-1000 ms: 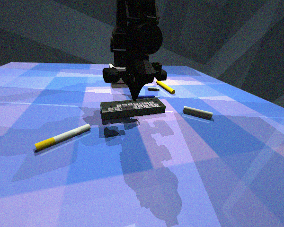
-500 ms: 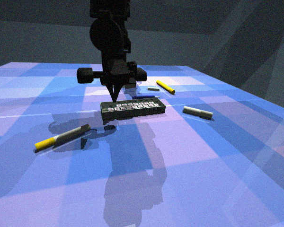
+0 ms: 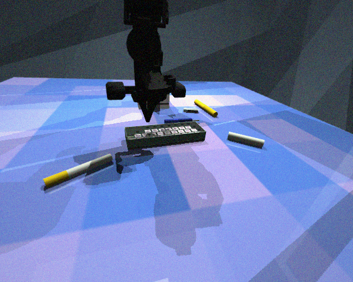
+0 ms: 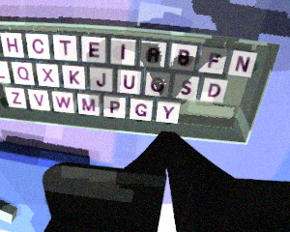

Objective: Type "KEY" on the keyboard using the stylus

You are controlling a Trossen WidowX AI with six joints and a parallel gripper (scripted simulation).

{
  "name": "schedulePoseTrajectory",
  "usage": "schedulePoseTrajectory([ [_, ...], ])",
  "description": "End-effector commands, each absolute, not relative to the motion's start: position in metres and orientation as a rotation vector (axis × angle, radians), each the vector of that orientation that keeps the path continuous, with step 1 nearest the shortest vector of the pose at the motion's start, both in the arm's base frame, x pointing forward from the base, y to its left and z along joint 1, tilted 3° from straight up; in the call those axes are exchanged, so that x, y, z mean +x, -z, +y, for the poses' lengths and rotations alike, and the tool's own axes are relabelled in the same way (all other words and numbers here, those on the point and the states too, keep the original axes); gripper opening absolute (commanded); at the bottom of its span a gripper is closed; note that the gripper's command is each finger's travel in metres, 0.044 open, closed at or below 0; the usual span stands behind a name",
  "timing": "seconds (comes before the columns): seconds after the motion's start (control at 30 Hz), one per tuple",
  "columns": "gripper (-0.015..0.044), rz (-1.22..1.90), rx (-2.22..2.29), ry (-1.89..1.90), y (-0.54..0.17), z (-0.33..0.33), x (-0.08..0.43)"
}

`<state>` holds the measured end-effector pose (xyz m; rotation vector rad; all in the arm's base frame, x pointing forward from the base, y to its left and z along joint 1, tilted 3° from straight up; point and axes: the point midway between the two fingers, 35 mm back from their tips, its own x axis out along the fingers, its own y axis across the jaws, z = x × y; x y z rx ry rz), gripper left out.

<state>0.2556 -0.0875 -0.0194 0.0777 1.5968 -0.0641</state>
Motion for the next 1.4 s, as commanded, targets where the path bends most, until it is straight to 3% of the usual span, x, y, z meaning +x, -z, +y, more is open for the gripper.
schedulePoseTrajectory([
  [0.0,0.0,1.59,0.082,0.072,0.019,-0.083,0.251],
  [0.23,0.0,1.59,0.082,0.072,0.019,-0.081,0.251],
  [0.5,0.0,1.59,0.087,0.066,0.019,-0.003,0.259],
  [0.97,0.0,1.59,0.087,0.066,0.019,-0.001,0.259],
  [1.17,0.0,1.589,0.087,0.066,-0.039,-0.002,0.261],
  [1.37,0.0,1.589,0.087,0.066,-0.042,-0.002,0.261],
])
